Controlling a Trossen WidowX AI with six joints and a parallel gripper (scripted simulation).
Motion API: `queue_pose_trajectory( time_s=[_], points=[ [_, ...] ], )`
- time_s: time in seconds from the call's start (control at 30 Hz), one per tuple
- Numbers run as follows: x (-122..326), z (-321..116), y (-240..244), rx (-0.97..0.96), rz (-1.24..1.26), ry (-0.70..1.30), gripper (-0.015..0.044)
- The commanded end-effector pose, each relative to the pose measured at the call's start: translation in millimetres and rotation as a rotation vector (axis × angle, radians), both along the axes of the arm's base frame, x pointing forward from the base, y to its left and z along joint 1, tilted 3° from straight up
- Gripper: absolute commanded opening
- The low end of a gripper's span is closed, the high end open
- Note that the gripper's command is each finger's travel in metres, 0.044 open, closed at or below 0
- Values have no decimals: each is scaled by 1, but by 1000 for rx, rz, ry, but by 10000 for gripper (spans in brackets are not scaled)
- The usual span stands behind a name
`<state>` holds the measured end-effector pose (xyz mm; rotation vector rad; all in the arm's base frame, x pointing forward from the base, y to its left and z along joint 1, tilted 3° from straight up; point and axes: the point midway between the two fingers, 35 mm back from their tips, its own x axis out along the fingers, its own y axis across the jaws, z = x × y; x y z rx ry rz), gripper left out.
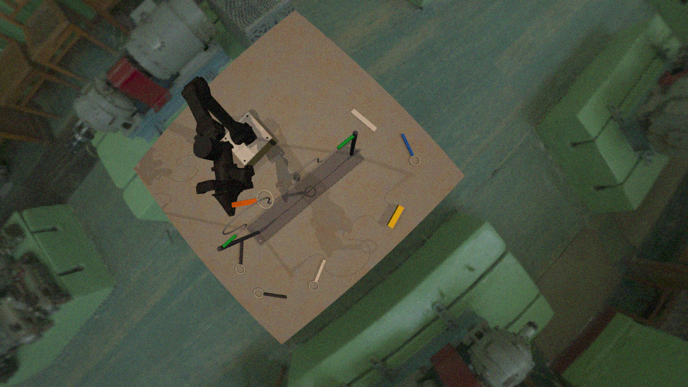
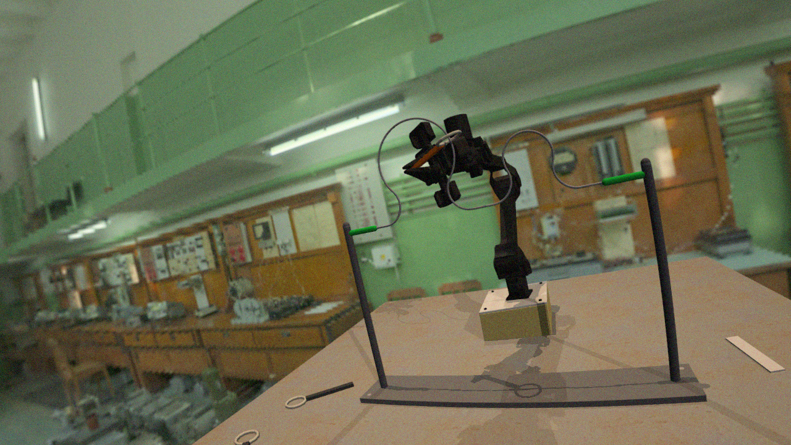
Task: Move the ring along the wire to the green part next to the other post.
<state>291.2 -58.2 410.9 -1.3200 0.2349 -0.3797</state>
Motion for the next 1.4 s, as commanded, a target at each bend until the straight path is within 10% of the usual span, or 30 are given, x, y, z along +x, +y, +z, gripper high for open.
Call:
queue_pose_trajectory(
  time_s=[0.0, 1.37],
  points=[
    [-3, 2, -1, -50, -5, -12, -150],
    [-4, 15, -1, -559, -34, -68, -150]
  ],
)
